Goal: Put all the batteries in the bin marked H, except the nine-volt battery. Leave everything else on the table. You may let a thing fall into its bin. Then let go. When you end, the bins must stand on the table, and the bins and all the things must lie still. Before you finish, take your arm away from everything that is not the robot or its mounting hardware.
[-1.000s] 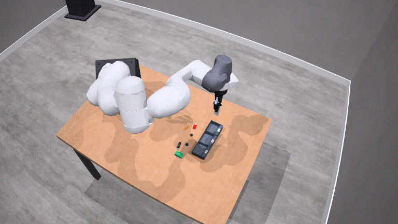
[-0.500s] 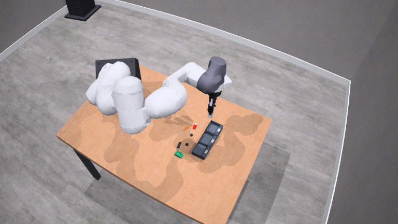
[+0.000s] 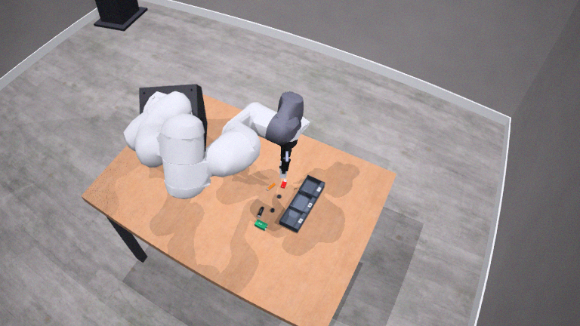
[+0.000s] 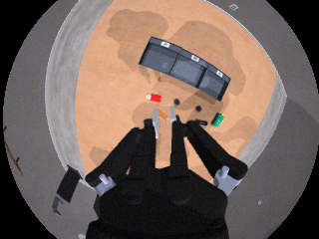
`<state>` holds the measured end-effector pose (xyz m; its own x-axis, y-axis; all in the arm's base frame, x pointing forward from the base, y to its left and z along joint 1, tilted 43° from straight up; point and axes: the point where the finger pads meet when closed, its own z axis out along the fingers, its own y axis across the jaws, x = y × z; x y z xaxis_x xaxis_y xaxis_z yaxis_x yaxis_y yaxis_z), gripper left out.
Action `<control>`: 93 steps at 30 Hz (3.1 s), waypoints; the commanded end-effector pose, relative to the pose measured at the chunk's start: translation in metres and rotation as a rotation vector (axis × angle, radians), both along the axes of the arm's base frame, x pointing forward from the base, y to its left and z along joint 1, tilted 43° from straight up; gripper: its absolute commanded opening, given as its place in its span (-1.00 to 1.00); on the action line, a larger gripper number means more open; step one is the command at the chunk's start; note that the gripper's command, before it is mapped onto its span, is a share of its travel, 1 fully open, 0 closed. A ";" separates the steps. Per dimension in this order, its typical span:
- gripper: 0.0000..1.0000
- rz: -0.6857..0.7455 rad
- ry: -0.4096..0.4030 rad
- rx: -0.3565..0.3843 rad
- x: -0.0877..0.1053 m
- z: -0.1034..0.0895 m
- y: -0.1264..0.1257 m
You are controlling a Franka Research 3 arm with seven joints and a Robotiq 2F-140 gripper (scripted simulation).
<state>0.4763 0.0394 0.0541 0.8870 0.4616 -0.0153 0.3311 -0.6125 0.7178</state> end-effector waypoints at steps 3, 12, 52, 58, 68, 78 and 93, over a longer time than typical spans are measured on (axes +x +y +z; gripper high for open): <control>-0.71 0.150 0.124 -0.058 -0.019 -0.023 -0.025; -0.71 0.276 0.238 -0.119 -0.033 -0.035 -0.040; -0.71 0.558 0.439 -0.196 -0.033 -0.036 -0.039; -0.71 0.558 0.439 -0.196 -0.033 -0.036 -0.039; -0.71 0.558 0.439 -0.196 -0.034 -0.035 -0.040; -0.71 0.558 0.439 -0.196 -0.034 -0.035 -0.040; -0.71 0.558 0.439 -0.196 -0.018 -0.063 -0.065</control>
<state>0.4524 -0.0225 -0.0074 0.4093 0.7956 -0.4466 0.8465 -0.1486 0.5112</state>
